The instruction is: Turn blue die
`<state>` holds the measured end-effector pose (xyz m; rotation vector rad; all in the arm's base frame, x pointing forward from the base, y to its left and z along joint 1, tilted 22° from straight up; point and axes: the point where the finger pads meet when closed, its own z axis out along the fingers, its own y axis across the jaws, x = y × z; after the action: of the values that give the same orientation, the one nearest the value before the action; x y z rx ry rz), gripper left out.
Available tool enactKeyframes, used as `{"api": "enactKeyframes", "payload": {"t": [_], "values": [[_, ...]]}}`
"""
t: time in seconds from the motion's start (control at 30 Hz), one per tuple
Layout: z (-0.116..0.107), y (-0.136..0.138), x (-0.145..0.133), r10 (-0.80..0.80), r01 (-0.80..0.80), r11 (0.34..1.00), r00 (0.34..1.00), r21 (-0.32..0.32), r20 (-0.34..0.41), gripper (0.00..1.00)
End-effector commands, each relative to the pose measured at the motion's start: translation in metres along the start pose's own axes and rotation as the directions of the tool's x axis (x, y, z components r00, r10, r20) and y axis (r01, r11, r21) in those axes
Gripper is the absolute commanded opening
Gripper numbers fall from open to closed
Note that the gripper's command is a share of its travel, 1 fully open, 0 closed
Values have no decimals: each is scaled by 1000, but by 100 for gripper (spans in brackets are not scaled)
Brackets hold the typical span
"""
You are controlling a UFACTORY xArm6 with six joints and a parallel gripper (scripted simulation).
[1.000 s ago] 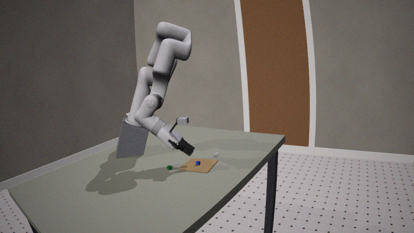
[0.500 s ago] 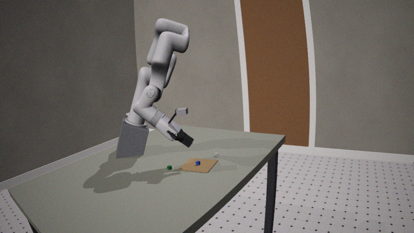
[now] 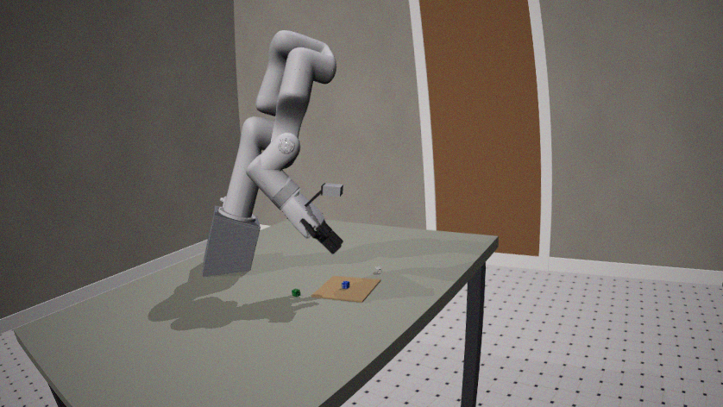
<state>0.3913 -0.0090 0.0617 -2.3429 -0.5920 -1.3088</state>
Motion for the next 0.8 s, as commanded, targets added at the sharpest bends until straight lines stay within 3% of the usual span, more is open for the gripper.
{"api": "enactKeyframes", "payload": {"t": [0.0, 0.4, 0.47, 0.77], "values": [[3, -2, 5, 11, -13, 1000, 985, 11, 171, 31], [8, 0, 23, 7, -10, 1000, 908, 6, 419, 31], [8, 0, 23, 7, -10, 1000, 908, 6, 419, 31], [11, -1, 37, 4, -13, 1000, 819, 12, 573, 31]]}}
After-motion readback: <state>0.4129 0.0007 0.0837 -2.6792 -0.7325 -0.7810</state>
